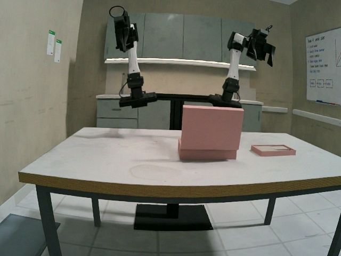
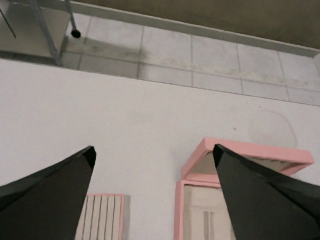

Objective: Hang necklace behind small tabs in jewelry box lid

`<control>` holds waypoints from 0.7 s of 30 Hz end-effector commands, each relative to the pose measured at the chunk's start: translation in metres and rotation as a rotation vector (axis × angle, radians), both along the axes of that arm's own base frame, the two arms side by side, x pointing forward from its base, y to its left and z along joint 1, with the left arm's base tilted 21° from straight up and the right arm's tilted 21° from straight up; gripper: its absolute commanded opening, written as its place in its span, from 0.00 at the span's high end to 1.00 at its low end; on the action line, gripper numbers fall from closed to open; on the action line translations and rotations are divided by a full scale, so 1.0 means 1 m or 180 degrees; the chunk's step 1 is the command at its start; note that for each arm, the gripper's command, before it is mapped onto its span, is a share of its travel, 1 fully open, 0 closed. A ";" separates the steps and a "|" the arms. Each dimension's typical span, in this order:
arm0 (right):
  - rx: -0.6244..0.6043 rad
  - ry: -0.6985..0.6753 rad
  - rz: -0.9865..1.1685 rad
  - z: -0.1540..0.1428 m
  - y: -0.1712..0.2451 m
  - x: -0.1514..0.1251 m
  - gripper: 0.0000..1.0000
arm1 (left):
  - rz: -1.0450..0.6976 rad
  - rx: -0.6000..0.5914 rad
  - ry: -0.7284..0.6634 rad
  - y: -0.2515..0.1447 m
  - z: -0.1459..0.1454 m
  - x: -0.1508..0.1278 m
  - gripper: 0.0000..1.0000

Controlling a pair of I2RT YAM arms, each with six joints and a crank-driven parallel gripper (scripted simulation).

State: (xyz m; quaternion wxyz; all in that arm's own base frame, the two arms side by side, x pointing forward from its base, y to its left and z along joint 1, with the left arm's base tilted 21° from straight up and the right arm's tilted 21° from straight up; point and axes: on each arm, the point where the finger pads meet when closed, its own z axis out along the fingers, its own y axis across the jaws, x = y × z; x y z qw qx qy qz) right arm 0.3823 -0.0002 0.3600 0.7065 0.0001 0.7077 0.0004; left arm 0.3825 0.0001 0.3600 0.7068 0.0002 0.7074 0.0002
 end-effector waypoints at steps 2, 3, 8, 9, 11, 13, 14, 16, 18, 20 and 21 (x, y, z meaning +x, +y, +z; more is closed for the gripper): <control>-0.0043 -0.0254 -0.0012 0.030 0.001 0.003 1.00 | -0.0060 -0.0045 -0.0093 -0.005 0.017 -0.006 0.00; -0.0043 -0.0258 -0.0008 0.030 0.001 0.003 1.00 | -0.0060 -0.0045 -0.0095 -0.005 0.018 -0.006 0.00; -0.0039 -0.0268 0.0004 0.031 0.003 0.004 1.00 | -0.0059 -0.0044 -0.0103 -0.005 0.019 -0.005 0.00; -0.0039 -0.0275 0.0008 0.033 0.003 0.001 1.00 | -0.0059 -0.0044 -0.0105 -0.005 0.019 -0.005 0.00; -0.0041 -0.0270 -0.0002 0.032 0.002 0.001 1.00 | -0.0058 -0.0046 -0.0110 -0.005 0.020 -0.005 0.00; -0.0042 -0.0274 -0.0002 0.033 0.002 0.001 1.00 | -0.0058 -0.0046 -0.0115 -0.005 0.021 -0.005 0.00; -0.0042 -0.0277 -0.0001 0.033 0.002 0.001 1.00 | -0.0058 -0.0046 -0.0117 -0.005 0.021 -0.005 0.00; -0.0043 -0.0282 0.0004 0.033 0.003 0.001 1.00 | -0.0057 -0.0046 -0.0115 -0.005 0.021 -0.005 0.00; -0.0043 -0.0288 0.0007 0.034 0.003 0.000 1.00 | -0.0057 -0.0046 -0.0113 -0.005 0.021 -0.005 0.00; -0.0044 -0.0293 0.0002 0.034 0.002 0.000 1.00 | -0.0056 -0.0046 -0.0111 -0.005 0.021 -0.004 0.00; -0.0042 -0.0296 -0.0005 0.035 0.001 0.000 1.00 | -0.0056 -0.0046 -0.0111 -0.005 0.021 -0.004 0.00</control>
